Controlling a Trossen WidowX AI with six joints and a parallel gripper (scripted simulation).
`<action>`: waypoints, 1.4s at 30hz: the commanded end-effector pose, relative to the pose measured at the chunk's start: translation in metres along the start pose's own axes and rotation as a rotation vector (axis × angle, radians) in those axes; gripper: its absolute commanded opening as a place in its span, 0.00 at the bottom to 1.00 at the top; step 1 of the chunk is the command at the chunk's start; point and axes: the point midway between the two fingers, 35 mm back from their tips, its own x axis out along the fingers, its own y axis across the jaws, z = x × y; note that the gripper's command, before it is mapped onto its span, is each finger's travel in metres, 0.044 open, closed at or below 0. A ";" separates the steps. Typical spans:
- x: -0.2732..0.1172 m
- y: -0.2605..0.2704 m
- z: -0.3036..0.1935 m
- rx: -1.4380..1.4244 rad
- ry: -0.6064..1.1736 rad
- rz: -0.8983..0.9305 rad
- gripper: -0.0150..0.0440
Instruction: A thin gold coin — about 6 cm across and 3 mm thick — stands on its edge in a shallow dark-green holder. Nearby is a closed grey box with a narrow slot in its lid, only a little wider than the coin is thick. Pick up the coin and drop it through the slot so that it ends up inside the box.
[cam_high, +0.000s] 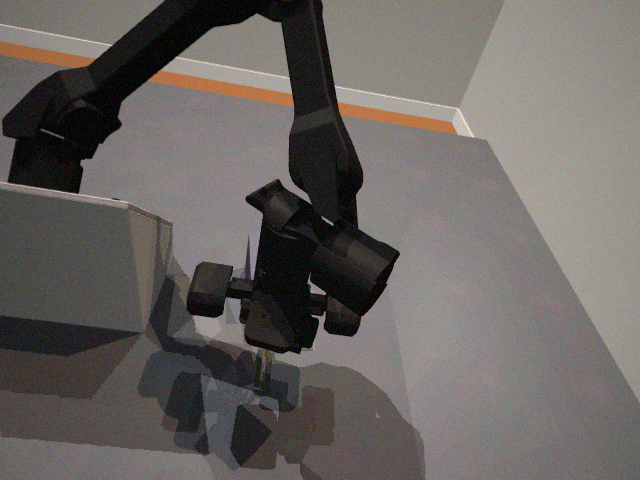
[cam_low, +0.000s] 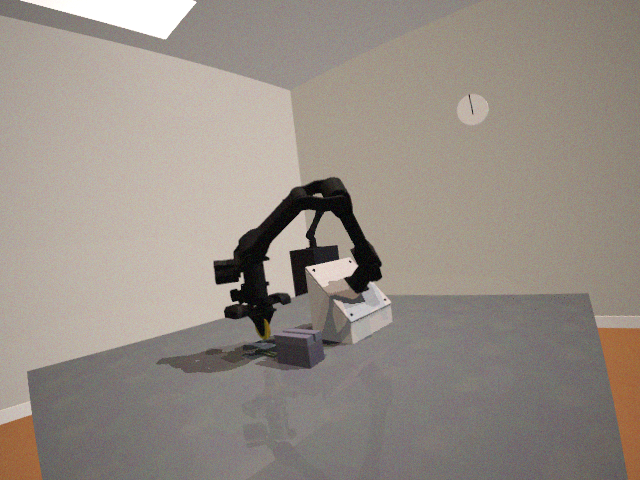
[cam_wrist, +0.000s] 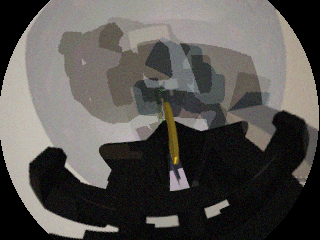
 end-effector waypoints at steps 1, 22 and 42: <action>-0.014 0.003 0.001 -0.011 -0.011 0.009 0.25; -0.052 -0.001 0.003 -0.089 -0.010 0.008 0.25; -0.054 0.001 -0.024 -0.166 -0.013 0.007 0.25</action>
